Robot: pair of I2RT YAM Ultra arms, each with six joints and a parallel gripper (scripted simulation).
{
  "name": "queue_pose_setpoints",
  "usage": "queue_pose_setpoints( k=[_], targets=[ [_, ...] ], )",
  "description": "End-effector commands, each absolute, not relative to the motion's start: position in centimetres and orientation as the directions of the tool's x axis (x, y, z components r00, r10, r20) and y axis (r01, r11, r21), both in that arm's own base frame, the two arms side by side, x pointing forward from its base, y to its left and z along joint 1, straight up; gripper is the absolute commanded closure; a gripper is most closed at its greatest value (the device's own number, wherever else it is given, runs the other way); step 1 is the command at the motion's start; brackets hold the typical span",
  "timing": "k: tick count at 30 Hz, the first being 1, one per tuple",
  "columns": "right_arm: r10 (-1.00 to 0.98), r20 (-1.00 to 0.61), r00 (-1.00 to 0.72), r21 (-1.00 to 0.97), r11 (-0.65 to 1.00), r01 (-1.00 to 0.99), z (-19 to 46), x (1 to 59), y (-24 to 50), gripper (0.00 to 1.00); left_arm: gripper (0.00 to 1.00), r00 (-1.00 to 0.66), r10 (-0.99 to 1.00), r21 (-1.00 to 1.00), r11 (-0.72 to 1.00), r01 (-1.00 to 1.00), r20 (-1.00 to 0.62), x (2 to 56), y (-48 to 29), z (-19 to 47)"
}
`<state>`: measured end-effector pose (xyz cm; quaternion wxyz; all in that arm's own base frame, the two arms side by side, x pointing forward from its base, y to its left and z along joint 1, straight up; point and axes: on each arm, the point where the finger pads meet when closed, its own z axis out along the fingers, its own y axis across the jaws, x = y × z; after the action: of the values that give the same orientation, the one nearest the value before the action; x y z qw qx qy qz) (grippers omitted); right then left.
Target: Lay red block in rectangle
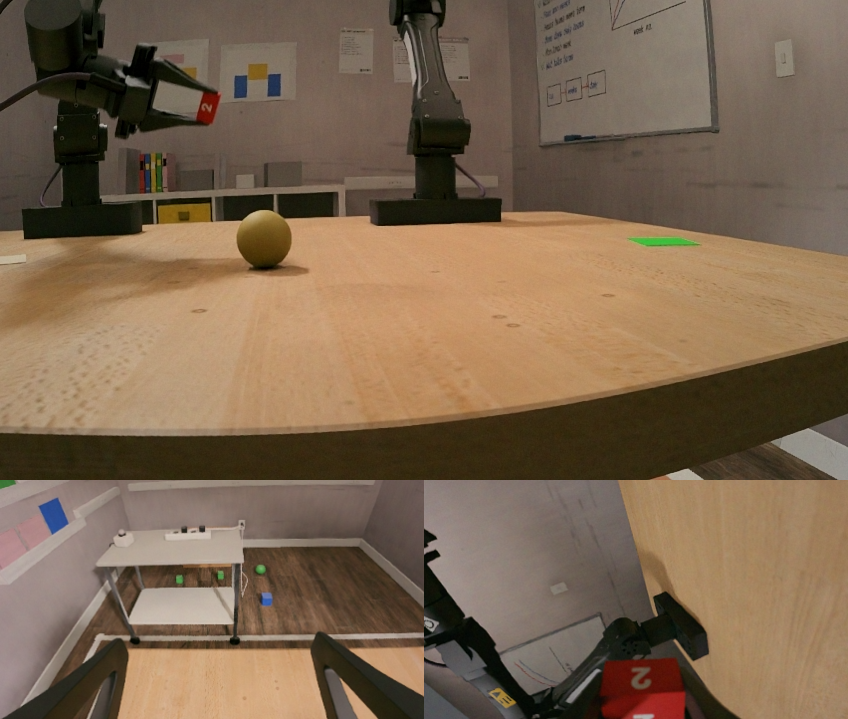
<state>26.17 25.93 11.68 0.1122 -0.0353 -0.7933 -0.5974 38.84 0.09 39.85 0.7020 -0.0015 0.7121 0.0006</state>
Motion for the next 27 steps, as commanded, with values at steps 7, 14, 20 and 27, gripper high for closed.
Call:
queue_pose_setpoints(
  k=[7, 14, 20, 27],
  targets=[
    [-0.025, 0.046, -0.999, 0.989, 0.145, 0.042, 13.5, 27.7, 26.3, 0.73, 0.00, 0.018, 0.000, 0.000, 1.000, 0.000, -1.000, 38.0, 0.1, 41.4],
    [-0.008, 0.103, -0.995, 0.990, 0.100, 0.101, 13.4, 27.9, 26.3, 0.73, 0.00, 0.018, 0.000, 0.000, 1.000, 0.000, -1.000, 38.0, 0.1, 41.4],
    [0.017, 0.167, -0.986, 0.983, 0.076, 0.168, 12.5, 28.0, 26.2, 0.73, 0.00, 0.018, 0.000, 0.000, 1.000, 0.000, -1.000, 38.0, 0.1, 41.4],
    [0.018, 0.117, -0.993, 0.992, 0.036, 0.118, 12.9, 28.0, 26.3, 0.73, 0.00, 0.018, 0.000, 0.000, 1.000, 0.000, -1.000, 38.0, 0.1, 41.4]
  ],
)
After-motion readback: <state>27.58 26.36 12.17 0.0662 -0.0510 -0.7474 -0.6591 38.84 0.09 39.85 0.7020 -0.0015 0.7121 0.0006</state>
